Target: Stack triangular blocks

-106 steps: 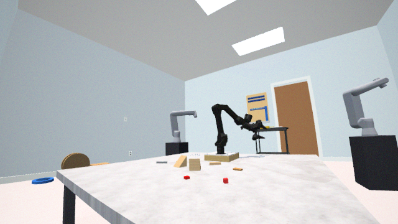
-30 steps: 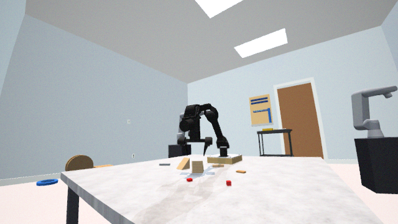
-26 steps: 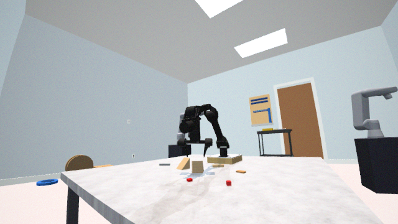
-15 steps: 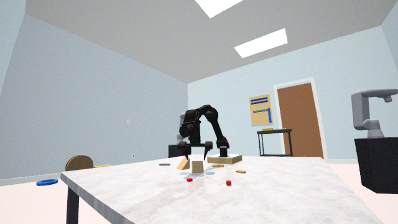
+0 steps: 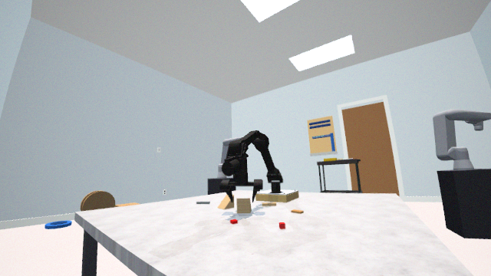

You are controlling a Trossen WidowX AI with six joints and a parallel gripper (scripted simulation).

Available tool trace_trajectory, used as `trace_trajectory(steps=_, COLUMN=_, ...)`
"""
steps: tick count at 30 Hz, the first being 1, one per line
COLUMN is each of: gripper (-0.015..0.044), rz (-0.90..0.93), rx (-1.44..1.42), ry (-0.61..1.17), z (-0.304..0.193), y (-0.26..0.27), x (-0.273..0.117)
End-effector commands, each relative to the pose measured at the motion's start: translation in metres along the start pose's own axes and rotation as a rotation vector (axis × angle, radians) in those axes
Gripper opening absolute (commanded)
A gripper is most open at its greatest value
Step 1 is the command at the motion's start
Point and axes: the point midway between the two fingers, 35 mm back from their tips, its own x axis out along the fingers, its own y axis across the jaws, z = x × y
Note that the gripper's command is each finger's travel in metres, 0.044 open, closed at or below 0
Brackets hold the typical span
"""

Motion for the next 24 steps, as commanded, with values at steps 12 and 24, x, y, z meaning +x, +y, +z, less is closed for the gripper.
trace_trajectory(steps=12, gripper=0.0440, rz=-0.011, rx=-0.010, ry=-0.025, z=0.002, y=-0.003, x=0.027)
trace_trajectory(steps=24, gripper=0.0414, rz=-0.015, rx=-0.013, ry=-0.036, z=0.004, y=-0.005, x=0.042)
